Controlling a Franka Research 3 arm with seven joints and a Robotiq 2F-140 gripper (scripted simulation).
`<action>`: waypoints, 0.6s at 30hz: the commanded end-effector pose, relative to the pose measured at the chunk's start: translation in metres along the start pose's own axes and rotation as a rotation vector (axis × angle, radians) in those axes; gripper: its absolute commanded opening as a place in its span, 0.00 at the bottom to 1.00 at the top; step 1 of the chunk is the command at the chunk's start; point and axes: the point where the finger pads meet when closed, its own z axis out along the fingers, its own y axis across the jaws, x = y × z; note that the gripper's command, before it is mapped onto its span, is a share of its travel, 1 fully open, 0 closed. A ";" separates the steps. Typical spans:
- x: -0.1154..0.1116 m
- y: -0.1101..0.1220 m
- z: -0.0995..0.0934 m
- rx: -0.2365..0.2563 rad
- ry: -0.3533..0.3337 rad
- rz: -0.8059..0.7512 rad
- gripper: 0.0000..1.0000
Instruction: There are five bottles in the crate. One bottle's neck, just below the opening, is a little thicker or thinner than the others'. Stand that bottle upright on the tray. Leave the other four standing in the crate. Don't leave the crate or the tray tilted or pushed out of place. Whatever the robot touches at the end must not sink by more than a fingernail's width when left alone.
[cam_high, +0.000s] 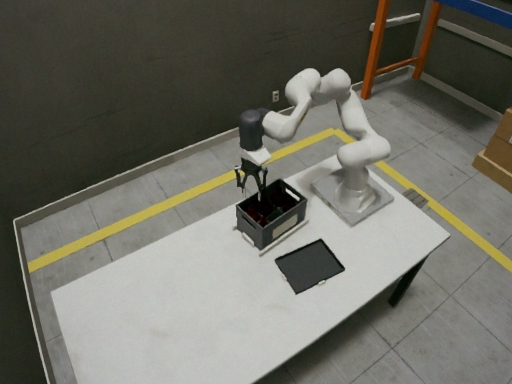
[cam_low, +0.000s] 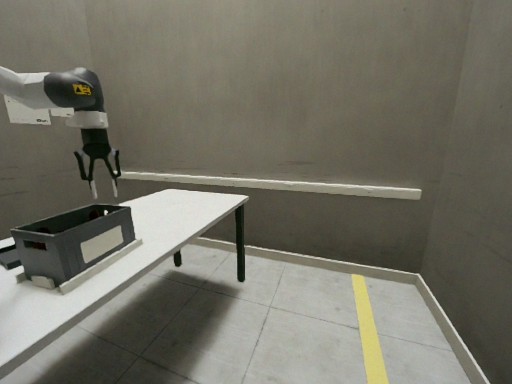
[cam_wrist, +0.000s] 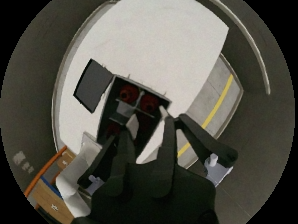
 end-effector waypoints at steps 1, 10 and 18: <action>0.000 0.001 0.003 -0.001 0.002 -0.007 0.44; 0.001 0.001 0.010 -0.001 0.002 -0.007 0.44; 0.001 0.001 0.020 -0.001 0.002 -0.007 0.44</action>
